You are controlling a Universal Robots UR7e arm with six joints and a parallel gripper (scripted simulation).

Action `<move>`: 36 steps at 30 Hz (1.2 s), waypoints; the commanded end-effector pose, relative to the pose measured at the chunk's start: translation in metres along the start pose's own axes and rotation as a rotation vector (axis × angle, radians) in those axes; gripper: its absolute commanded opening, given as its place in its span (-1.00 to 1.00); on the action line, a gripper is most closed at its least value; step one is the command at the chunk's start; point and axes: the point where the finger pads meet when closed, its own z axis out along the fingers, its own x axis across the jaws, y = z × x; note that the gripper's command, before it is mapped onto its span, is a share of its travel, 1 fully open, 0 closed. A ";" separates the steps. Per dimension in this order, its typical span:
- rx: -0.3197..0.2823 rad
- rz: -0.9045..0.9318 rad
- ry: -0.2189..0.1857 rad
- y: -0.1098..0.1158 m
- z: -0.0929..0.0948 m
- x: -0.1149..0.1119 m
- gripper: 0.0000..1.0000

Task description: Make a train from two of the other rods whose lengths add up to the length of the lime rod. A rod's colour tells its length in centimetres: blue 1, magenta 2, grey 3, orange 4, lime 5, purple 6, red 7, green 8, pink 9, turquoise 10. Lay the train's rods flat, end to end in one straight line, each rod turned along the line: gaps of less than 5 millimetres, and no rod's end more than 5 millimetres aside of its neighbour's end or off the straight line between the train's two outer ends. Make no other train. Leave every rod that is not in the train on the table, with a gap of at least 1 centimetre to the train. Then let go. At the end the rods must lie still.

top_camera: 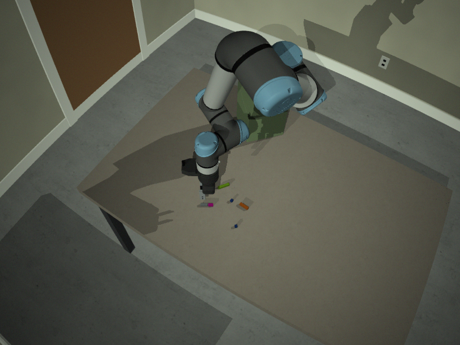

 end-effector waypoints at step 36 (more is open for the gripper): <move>0.001 0.000 0.000 0.000 -0.037 0.000 1.00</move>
